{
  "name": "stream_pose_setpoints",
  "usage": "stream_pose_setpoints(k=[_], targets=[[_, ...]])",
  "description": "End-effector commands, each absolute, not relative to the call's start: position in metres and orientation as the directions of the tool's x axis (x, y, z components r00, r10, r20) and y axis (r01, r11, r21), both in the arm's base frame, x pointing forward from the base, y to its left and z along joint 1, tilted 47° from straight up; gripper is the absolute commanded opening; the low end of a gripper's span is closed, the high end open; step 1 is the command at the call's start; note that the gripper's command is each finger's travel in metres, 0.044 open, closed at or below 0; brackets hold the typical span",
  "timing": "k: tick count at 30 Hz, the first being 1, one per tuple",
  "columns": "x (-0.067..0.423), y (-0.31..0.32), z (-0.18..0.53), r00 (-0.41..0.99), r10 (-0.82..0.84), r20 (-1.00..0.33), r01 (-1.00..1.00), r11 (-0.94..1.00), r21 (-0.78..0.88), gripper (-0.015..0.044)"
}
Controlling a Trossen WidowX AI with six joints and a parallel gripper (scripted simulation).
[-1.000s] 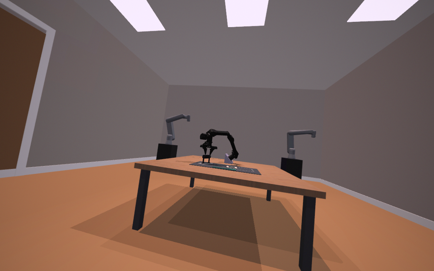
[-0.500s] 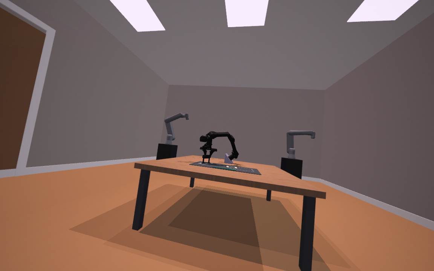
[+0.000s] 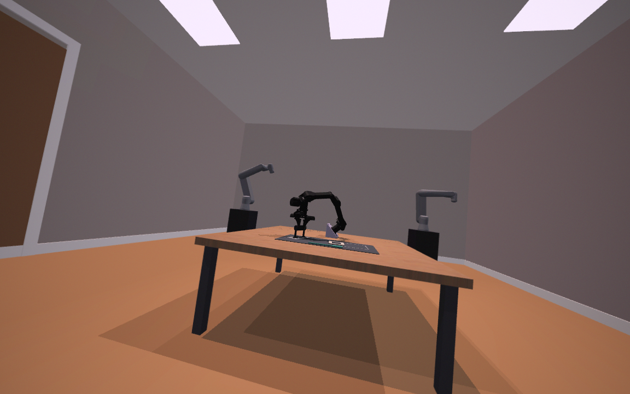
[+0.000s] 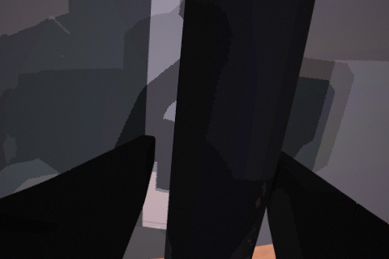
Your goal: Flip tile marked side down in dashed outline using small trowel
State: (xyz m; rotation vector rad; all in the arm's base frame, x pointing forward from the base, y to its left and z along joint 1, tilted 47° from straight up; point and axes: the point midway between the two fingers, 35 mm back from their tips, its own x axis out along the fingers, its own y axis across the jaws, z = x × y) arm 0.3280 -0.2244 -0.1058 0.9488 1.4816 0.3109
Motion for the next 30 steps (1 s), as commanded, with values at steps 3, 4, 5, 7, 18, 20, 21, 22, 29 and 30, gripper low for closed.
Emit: stream_pose_setpoints(k=[3,4,5,7,18,20,21,22,29,30], targets=[[0.3294,-0.2216,-0.1051,0.129,0.71,-0.692,0.366,0.614,0.699,0.0143],[0.3294,-0.2216,-0.1051,0.129,0.71,-0.692,0.366,0.614,0.699,0.0137],[0.3294,-0.2216,-0.1051,0.129,0.71,-0.692,0.366,0.614,0.699,0.013],[0.3294,-0.2216,-0.1051,0.129,0.71,-0.692,0.366,0.614,0.699,0.013],[0.3294,-0.2216,-0.1051,0.129,0.71,-0.692,0.512,0.55,0.66,0.013],[0.3294,-0.2216,-0.1051,0.129,0.71,-0.692,0.562,0.522,0.641,0.013],[0.3294,-0.2216,-0.1051,0.129,0.71,-0.692,0.586,0.508,0.631,0.013],[0.3294,-0.2216,-0.1051,0.129,0.71,-0.692,0.609,0.493,0.621,0.013],[0.3294,-0.2217,-0.1051,0.129,0.71,-0.692,0.755,0.382,0.533,0.013],[0.3294,-0.2217,-0.1051,0.129,0.71,-0.692,0.774,0.364,0.519,0.013]])
